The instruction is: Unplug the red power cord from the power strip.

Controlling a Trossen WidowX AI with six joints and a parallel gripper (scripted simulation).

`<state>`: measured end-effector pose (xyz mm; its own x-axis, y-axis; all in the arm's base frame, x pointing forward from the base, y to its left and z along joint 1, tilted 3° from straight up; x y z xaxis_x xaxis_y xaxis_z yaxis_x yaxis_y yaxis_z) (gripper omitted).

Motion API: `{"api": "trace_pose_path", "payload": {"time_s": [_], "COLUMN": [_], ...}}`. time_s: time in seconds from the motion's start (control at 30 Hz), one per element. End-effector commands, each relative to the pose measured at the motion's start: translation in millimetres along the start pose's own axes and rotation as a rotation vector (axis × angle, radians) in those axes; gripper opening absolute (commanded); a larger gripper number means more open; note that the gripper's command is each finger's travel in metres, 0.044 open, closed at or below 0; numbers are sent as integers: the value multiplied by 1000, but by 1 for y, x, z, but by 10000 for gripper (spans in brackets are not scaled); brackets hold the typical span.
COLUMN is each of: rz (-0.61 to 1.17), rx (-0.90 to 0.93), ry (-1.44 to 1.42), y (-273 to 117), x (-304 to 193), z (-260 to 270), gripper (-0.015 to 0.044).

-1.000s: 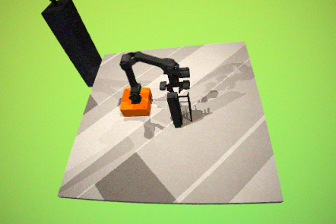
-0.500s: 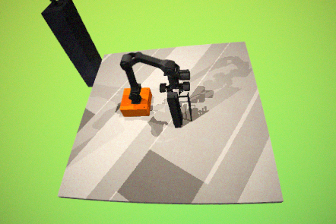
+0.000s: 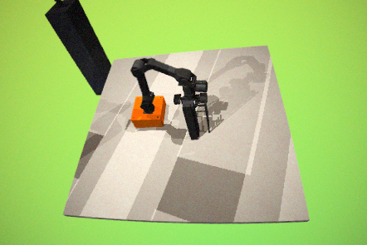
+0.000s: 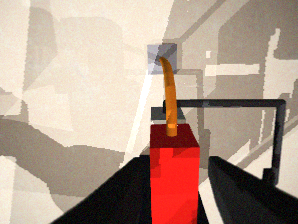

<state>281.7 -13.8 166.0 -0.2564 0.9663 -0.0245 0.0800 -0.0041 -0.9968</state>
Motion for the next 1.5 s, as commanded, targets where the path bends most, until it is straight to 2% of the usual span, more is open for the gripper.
{"api": "trace_pose_path", "payload": {"time_s": [0.0,0.4,0.53,0.8,1.47], "rz": [-2,-2,0,0,-3], "rx": [0,0,1,1,0], "ry": [-5,-5,-1,-1,-2], "y": [0,12,9,9,9], "x": [-3,-3,-3,-3,24], "z": [1,1,1,1,-6], "gripper": [160,160,55,2,0]}}
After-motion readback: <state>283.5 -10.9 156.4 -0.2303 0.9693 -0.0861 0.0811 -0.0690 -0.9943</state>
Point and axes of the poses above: the point midway between the two fingers, 35 mm back from their tips, its own y axis out along the fingers, its own z axis across the jaws, x = y × z, the point moved 6 cm from there along -y, back along the fingers, and after that the axes turned 10 degrees about -y, right-handed, at the moved point
